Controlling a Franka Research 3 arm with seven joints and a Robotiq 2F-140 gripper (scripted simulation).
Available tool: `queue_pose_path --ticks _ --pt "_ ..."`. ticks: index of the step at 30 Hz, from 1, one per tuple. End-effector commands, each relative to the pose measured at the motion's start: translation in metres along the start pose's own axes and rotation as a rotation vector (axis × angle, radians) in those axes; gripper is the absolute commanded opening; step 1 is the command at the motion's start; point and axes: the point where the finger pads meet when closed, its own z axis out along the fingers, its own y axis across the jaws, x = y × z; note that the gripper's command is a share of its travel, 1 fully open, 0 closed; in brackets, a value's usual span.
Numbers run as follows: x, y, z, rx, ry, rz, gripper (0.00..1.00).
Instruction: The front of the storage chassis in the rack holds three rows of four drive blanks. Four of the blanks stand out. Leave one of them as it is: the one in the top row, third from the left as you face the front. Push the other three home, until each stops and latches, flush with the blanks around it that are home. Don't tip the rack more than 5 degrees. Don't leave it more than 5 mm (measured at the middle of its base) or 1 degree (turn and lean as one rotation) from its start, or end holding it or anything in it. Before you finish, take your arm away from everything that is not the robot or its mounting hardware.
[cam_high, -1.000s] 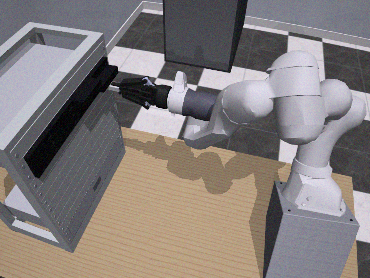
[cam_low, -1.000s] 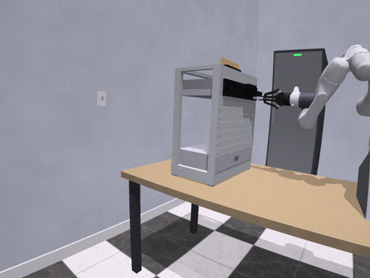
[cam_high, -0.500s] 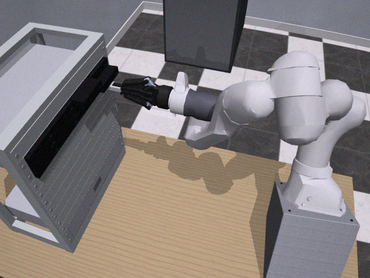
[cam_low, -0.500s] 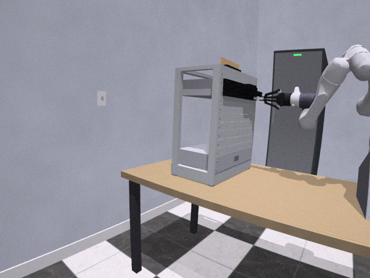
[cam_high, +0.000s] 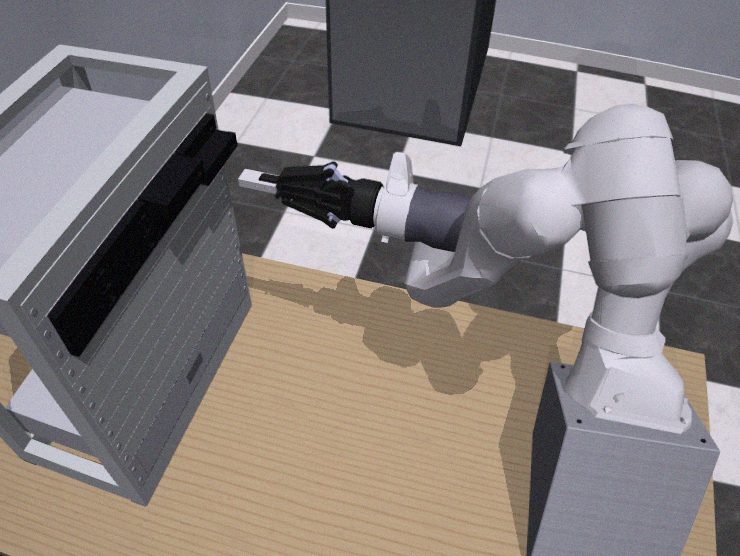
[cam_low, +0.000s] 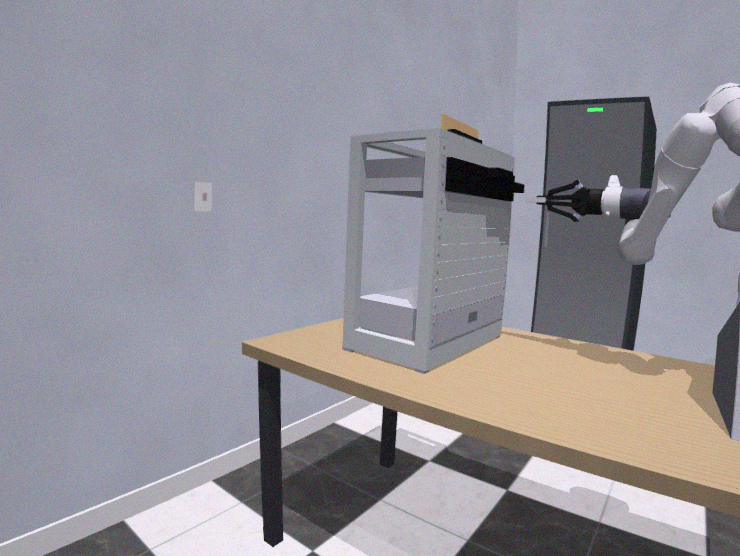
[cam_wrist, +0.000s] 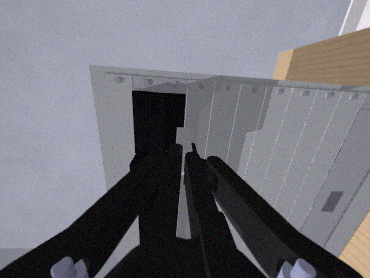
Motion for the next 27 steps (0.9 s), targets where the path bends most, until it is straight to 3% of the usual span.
queue_pose_path --ticks 1,9,16,22,27 --pt "-0.001 -0.005 -0.014 0.014 -0.004 0.011 0.00" --pt "-0.002 -0.006 -0.017 0.014 -0.004 0.011 0.00" --pt "-0.006 -0.038 -0.023 0.014 -0.004 0.011 0.00" --pt "-0.006 -0.040 -0.022 0.014 -0.004 0.011 0.00" --pt "-0.006 -0.040 0.003 0.014 -0.004 0.011 0.00"
